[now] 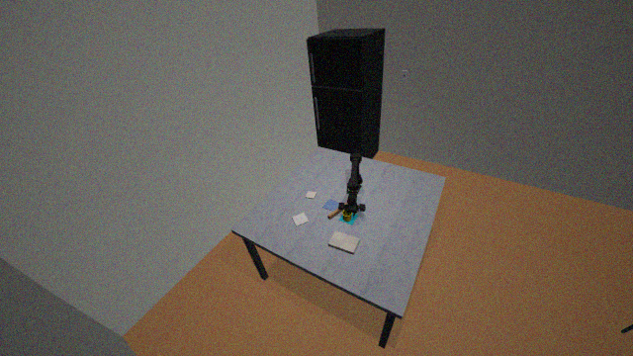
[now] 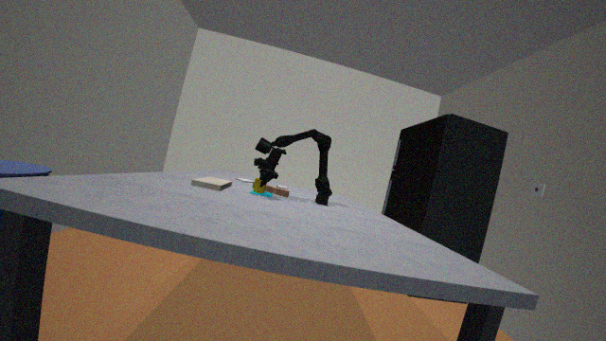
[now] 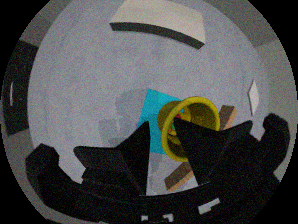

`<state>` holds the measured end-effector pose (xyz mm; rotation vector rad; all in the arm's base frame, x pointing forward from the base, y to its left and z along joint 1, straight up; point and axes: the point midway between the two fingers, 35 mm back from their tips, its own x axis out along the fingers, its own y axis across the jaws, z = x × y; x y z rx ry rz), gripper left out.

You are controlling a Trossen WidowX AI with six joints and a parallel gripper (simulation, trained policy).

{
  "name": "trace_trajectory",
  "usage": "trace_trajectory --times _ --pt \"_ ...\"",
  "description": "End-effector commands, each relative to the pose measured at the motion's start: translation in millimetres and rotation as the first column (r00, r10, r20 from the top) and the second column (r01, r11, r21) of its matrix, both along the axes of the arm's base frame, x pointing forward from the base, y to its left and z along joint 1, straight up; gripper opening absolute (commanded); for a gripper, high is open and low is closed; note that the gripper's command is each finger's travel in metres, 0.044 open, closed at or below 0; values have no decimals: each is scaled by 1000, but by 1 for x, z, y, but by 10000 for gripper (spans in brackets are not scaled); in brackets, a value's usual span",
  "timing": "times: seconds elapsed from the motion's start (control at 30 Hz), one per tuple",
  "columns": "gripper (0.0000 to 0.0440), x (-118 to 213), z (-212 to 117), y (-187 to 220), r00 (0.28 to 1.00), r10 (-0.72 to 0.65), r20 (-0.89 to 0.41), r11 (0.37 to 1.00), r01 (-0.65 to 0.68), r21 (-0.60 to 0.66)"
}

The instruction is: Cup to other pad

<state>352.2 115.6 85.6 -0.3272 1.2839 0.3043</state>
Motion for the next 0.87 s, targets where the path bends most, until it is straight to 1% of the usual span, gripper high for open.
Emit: trace_trajectory --times 0.0,0.23,0.53,0.6,0.83 --pt "157 -5 8 0 1000 2 8 1000 -2 21" --pt "186 -12 25 -1 1000 -2 24 999 1 54" --pt "233 -17 54 -2 997 -18 75 995 10 98" --pt "258 -17 61 -3 996 -21 90 994 12 105" --pt "426 -14 85 -8 990 -50 132 991 33 127"
